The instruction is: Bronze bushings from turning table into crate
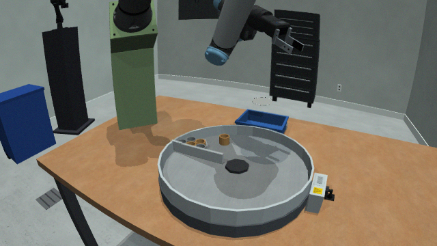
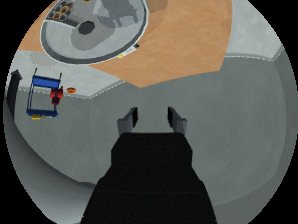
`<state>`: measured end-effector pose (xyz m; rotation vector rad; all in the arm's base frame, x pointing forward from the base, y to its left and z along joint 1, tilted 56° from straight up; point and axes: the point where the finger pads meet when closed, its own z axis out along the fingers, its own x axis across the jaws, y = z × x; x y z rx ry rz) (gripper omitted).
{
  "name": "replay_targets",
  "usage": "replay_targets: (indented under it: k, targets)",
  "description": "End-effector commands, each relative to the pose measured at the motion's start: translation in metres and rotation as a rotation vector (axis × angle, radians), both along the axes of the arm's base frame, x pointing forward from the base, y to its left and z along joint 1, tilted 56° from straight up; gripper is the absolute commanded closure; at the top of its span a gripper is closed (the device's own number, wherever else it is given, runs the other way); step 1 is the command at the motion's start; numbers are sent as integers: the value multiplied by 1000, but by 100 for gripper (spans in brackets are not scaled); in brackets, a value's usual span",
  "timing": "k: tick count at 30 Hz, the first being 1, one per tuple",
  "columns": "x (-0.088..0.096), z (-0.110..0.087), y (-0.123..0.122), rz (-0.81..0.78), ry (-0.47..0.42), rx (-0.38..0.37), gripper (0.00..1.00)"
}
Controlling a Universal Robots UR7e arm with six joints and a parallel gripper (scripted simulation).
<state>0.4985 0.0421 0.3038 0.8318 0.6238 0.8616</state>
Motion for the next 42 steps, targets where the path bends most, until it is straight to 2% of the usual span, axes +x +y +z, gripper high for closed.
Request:
replay_targets:
  k: [1,5,9,21,26,38,42]
  targets:
    - [-4,-2,1,5,69,-87,0]
    - [-4,-2,1,1,71,-87,0]
    - [-10,-8,3,0,202,-243,0]
    - [-10,-8,3,0,202,-243,0]
    - [-18,-14,5,-3,363,-433,0]
    - [-18,-14,5,-3,363,-433,0]
    - [-24,-19,7,-5,491,-584,0]
